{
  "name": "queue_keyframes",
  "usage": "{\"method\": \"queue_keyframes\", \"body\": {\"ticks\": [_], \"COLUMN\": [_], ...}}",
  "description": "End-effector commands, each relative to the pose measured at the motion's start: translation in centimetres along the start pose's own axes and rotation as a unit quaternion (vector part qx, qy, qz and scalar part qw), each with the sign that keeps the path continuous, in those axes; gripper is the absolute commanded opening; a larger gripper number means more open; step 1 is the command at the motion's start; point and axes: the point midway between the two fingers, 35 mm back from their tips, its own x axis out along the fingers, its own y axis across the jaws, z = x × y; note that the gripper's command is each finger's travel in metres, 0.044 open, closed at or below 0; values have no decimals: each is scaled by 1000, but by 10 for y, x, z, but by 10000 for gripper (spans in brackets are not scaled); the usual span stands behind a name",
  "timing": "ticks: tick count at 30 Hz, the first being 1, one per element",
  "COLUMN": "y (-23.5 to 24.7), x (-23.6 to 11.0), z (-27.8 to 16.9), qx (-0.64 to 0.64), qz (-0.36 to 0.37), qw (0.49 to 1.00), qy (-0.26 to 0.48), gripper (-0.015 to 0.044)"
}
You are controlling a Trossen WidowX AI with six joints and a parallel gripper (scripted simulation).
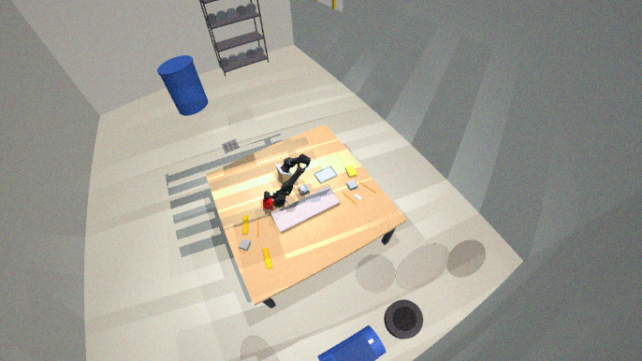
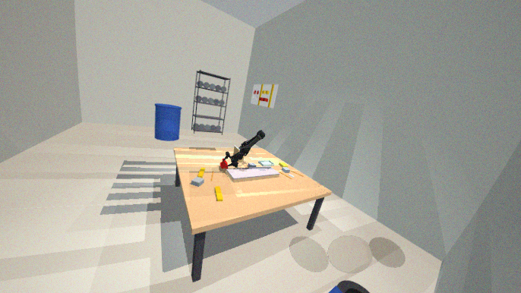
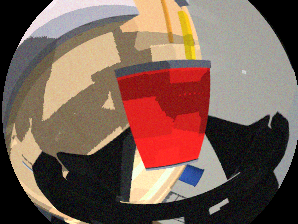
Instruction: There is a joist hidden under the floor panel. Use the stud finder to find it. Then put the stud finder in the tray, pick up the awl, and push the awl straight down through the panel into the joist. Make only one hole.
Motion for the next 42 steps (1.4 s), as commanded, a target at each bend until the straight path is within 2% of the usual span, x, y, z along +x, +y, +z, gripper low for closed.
{"method": "queue_keyframes", "body": {"ticks": [1,5,28,31,38,39,42], "y": [-1,-1,-1,-10,-42,-30,-30], "x": [0,0,-29,-48,-124,-97,-97], "z": [0,0,1,2,-8,-5,-5], "qx": [0,0,0,0,-2,-1,-1], "qz": [-1,-1,0,0,-1,2,2], "qw": [1000,1000,1000,1000,1000,1000,1000], "qy": [0,0,0,0,2,6,6], "gripper": [341,440,440,440,440,440,440]}}
